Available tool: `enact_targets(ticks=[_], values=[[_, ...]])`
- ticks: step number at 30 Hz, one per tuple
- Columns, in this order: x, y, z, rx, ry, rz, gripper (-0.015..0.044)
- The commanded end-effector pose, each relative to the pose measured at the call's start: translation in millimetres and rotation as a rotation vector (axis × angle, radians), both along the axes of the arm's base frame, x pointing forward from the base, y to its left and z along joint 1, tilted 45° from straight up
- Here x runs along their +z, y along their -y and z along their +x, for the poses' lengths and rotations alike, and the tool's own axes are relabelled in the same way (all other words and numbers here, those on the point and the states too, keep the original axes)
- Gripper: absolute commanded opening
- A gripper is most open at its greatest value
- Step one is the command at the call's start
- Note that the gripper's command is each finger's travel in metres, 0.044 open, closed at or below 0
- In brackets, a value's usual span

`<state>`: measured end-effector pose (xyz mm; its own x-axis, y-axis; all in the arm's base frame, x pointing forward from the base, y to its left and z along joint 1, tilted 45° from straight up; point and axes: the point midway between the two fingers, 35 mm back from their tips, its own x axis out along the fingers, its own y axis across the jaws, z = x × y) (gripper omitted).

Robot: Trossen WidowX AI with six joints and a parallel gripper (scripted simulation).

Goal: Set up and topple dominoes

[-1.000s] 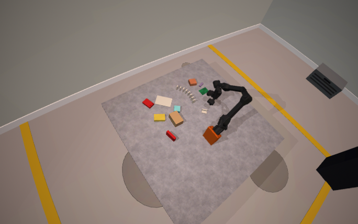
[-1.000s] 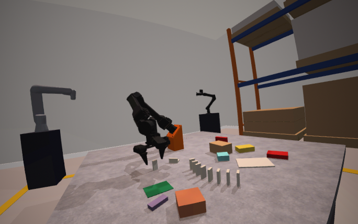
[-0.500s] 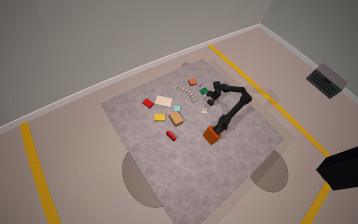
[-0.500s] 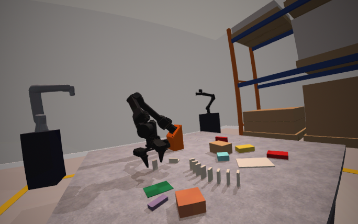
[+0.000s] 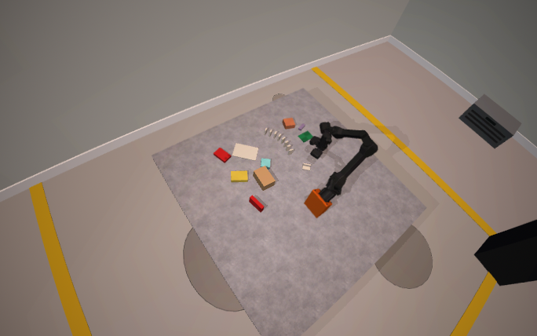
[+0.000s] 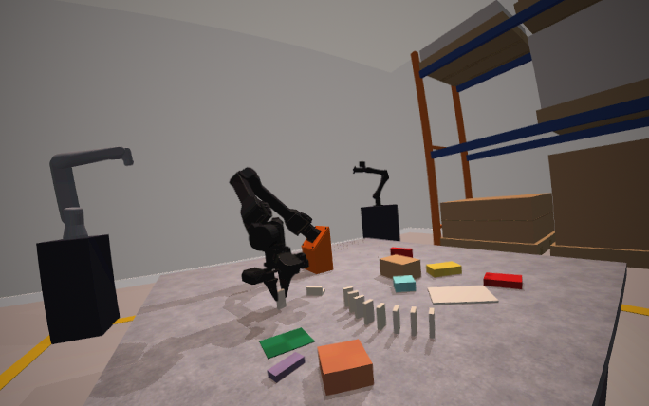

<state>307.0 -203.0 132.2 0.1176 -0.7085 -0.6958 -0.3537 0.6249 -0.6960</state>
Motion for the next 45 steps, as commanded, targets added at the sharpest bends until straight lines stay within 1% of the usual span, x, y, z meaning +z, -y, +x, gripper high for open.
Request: enact_targets(ticks=[1, 5, 8, 11, 13, 19, 21, 23, 28, 31, 33, 45], values=[[-1, 0, 0, 0.005, -0.003, 0.002, 0.0107], [6, -8, 1, 0.004, -0.003, 0.006, 0.0107], [38, -44, 2, 0.000, -0.003, 0.016, 0.0107], [75, -79, -7, -0.001, -0.003, 0.014, 0.0107], [90, -92, -14, 0.000, -0.002, 0.009, 0.0107], [93, -95, -15, 0.000, -0.002, 0.008, 0.0107], [90, -99, -11, -0.009, 0.011, 0.012, 0.0107], [79, -113, 0, -0.038, 0.050, 0.024, 0.0107], [30, -168, 35, -0.199, 0.215, 0.065, 0.0107], [-2, -201, 47, -0.313, 0.316, 0.077, 0.0107], [-15, -214, 50, -0.358, 0.358, 0.079, 0.0107], [-20, -214, 52, -0.364, 0.363, 0.080, 0.0107]])
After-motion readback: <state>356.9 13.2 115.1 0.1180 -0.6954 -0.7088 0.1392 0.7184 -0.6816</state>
